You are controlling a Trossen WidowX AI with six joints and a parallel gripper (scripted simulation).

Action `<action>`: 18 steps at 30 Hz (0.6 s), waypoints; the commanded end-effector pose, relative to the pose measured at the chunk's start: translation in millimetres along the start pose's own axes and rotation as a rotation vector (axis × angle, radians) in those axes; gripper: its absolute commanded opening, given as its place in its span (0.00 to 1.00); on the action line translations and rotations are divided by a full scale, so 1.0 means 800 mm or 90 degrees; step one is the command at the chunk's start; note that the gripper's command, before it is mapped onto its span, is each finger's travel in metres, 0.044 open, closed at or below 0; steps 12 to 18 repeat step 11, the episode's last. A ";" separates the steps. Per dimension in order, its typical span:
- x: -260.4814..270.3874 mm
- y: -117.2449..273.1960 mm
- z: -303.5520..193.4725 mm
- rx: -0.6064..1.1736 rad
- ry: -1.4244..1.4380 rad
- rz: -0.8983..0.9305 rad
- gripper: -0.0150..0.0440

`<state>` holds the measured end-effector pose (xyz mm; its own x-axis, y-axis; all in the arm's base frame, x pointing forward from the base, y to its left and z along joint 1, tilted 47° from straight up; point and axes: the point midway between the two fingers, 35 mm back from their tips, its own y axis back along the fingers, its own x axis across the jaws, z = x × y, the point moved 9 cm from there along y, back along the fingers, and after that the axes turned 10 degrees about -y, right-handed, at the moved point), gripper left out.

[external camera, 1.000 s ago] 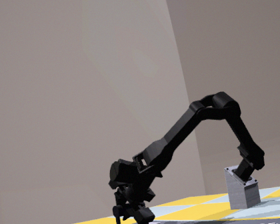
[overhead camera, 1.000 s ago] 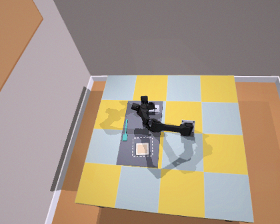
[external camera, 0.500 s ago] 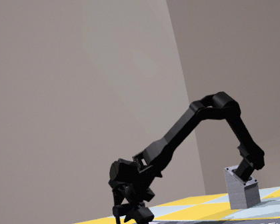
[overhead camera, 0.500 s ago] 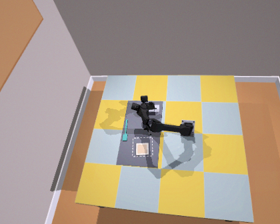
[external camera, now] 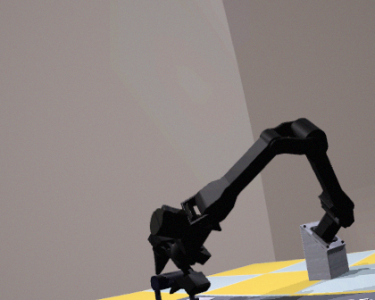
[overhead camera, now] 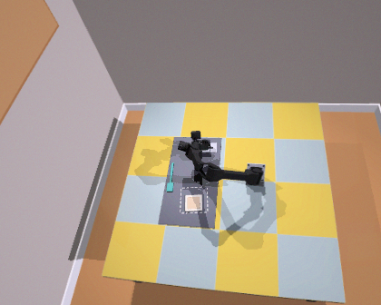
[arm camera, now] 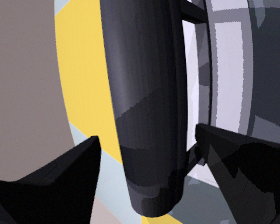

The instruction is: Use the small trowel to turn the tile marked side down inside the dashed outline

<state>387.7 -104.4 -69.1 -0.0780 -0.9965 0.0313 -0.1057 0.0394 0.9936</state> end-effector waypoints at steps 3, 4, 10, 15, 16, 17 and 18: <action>0.000 0.033 0.000 0.001 -0.001 0.001 0.76; 0.000 0.038 0.000 0.001 -0.001 0.001 0.76; 0.002 0.052 0.002 0.000 0.001 0.001 0.76; 0.007 0.059 0.004 -0.001 0.003 0.004 0.76; 0.007 0.059 0.004 -0.001 0.003 0.004 0.76; 0.007 0.059 0.004 -0.001 0.003 0.004 0.76; 0.007 0.059 0.004 -0.001 0.003 0.004 0.76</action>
